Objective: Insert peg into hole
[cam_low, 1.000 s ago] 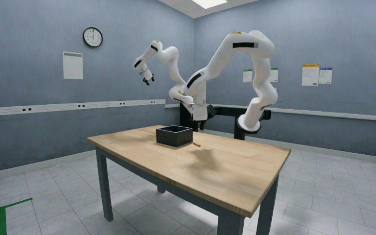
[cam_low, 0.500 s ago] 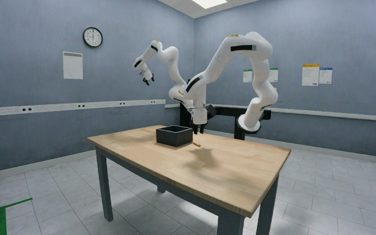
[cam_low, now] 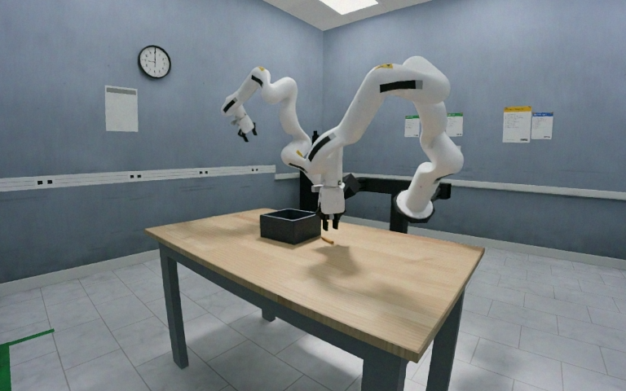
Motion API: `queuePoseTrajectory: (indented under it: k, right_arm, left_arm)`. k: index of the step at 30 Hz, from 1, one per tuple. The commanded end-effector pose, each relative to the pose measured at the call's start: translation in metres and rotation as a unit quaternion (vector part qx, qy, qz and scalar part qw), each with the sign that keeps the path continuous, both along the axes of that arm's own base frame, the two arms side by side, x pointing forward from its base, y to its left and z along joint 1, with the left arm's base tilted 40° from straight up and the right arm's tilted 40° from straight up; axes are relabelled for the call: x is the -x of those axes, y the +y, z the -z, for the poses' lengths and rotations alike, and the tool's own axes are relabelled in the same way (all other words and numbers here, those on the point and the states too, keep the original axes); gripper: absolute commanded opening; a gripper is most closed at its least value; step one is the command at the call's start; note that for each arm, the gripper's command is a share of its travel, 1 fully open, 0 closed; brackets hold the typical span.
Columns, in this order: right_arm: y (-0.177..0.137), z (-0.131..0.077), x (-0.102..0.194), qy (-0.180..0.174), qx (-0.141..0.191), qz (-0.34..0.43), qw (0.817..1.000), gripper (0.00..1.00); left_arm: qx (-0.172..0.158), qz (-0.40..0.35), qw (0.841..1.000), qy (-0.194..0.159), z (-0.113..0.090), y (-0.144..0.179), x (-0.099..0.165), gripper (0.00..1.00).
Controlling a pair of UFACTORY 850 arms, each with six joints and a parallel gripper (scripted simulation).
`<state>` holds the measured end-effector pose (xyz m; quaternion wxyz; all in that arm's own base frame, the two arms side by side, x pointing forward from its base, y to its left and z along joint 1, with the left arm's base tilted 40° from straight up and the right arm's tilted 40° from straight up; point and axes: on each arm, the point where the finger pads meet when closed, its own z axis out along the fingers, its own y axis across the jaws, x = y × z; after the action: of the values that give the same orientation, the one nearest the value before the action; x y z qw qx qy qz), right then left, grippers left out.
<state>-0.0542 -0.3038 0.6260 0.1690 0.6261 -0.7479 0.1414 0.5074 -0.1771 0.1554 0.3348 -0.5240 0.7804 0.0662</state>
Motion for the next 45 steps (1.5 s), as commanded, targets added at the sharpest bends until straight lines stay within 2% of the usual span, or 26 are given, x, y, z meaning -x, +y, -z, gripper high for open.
queuePoseTrajectory:
  k: [1,30,37,39,45]
  right_arm:
    - [0.0,-0.001,0.0001,0.0,0.001,0.0,1.0,1.0]
    - [0.0,-0.001,0.0001,0.0,0.001,0.0,1.0,1.0]
    - [0.0,-0.001,0.0001,0.0,0.001,0.0,1.0,1.0]
    - [0.0,-0.001,0.0001,0.0,0.001,0.0,1.0,1.0]
    - [0.0,-0.001,0.0001,0.0,0.001,0.0,1.0,1.0]
  left_arm:
    - [0.0,0.0,1.0,-0.001,0.0036,0.0017,-0.0029,0.44]
    - [0.004,0.001,1.0,0.001,0.0095,0.0051,-0.0064,0.44]
    - [0.043,0.012,0.999,0.021,0.0095,0.0051,-0.0064,0.44]
    - [0.043,0.012,0.999,0.021,0.0095,0.0051,-0.0064,0.44]
    - [0.101,0.029,0.993,0.052,0.0097,0.0052,-0.0063,0.44]
